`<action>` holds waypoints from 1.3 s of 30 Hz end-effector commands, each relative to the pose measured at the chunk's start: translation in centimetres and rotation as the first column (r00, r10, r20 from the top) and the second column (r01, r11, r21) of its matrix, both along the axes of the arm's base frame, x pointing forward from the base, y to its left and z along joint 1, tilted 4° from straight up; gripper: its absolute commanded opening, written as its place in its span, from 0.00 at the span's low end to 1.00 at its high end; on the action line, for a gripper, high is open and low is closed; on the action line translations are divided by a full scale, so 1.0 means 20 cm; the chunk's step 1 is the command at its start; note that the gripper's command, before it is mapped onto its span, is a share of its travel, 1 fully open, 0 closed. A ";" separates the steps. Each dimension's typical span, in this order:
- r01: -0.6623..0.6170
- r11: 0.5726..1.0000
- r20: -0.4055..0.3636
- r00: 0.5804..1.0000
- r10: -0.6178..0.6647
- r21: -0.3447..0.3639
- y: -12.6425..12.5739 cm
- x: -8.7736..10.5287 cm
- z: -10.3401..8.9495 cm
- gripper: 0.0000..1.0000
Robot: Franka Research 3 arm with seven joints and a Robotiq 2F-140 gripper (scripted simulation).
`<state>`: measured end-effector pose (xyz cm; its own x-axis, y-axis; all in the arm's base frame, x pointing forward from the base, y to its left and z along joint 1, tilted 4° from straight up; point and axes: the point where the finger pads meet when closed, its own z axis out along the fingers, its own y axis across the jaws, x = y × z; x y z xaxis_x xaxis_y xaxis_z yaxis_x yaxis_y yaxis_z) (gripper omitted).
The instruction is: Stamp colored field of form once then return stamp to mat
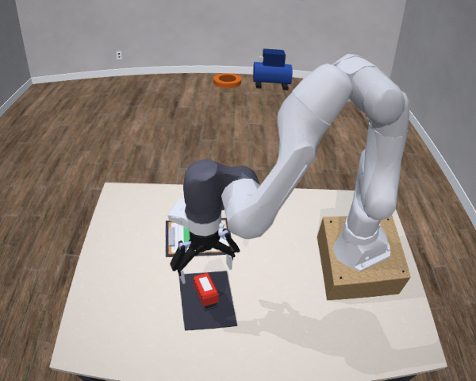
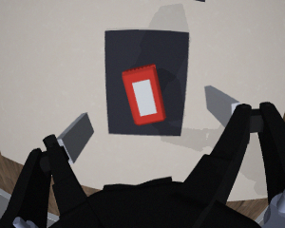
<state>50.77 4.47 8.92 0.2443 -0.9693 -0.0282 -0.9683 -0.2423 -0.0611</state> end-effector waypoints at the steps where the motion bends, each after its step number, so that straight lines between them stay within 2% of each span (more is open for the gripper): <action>1: 0.006 1.000 0.004 1.000 -0.006 0.000 0.00 0.01 0.00 1.00; 7: 0.007 1.000 0.004 1.000 -0.007 0.000 0.00 0.01 0.02 1.00; 11: 0.007 1.000 0.003 1.000 -0.007 0.000 -0.01 0.00 0.20 1.00; 13: 0.006 1.000 0.003 1.000 -0.006 0.000 -0.01 0.00 0.25 1.00; 20: 0.010 1.000 0.003 1.000 -0.010 0.001 -0.01 0.00 0.25 1.00; 22: 0.085 0.996 -0.001 0.996 -0.085 0.009 -0.06 0.03 0.26 1.00; 23: 0.173 0.985 -0.005 0.985 -0.173 0.018 -0.12 0.07 0.26 1.00; 24: 0.294 0.955 -0.013 0.956 -0.294 0.029 -0.20 0.13 0.27 1.00; 26: 0.378 0.925 -0.012 0.926 -0.378 0.039 -0.42 0.23 0.28 1.00; 28: 0.463 0.885 -0.010 0.886 -0.463 0.049 -0.60 0.28 0.27 1.00; 31: 0.593 0.803 -0.009 0.804 -0.594 0.061 -0.91 0.32 0.26 1.00; 33: 0.593 0.803 -0.009 0.804 -0.594 0.061 -0.91 0.32 0.26 1.00; 34: 0.698 0.713 -0.015 0.715 -0.698 0.067 -1.19 0.35 0.24 1.00; 36: 0.755 0.652 -0.017 0.654 -0.756 0.072 -1.35 0.37 0.22 1.00; 37: 0.784 0.616 -0.018 0.619 -0.785 0.074 -1.40 0.38 0.22 1.00; 39: 0.838 0.540 -0.023 0.543 -0.839 0.076 -1.40 0.38 0.22 1.00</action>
